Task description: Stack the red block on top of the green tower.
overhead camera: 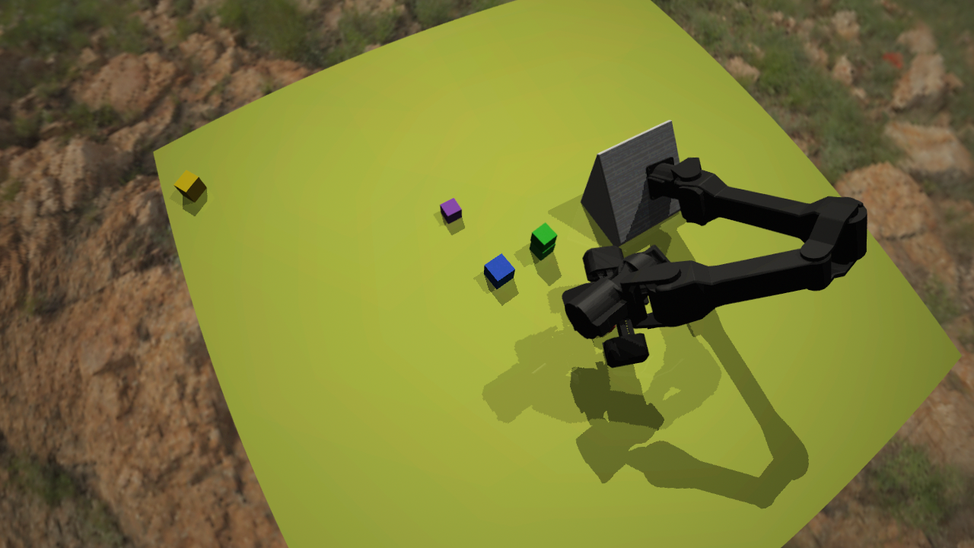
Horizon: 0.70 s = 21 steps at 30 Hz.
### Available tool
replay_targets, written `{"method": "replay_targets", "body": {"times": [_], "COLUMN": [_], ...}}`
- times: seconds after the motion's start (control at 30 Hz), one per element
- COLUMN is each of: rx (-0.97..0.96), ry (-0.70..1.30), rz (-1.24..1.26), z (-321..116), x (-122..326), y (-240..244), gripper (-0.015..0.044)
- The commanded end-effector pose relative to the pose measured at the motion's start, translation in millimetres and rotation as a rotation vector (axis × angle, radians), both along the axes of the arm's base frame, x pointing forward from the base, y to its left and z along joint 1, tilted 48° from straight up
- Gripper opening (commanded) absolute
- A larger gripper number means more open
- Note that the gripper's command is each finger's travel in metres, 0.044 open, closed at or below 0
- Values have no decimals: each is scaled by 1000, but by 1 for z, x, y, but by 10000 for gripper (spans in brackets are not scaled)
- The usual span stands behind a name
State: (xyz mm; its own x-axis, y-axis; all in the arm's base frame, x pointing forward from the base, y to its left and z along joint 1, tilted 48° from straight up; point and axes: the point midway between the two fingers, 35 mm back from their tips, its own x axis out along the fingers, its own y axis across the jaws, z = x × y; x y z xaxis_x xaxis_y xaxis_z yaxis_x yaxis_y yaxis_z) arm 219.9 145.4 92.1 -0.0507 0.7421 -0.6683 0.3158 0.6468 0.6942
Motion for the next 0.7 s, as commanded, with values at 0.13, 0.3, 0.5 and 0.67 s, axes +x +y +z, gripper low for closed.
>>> {"method": "replay_targets", "body": {"times": [0.13, 0.3, 0.5, 0.67], "rx": [5, 5, 5, 5], "ry": [5, 5, 5, 5], "rz": [-1, -1, -1, -1], "z": [-4, -4, -4, -4], "x": [-1, -1, -1, -1], "y": [6, 6, 6, 6], "gripper": [440, 440, 440, 309]}}
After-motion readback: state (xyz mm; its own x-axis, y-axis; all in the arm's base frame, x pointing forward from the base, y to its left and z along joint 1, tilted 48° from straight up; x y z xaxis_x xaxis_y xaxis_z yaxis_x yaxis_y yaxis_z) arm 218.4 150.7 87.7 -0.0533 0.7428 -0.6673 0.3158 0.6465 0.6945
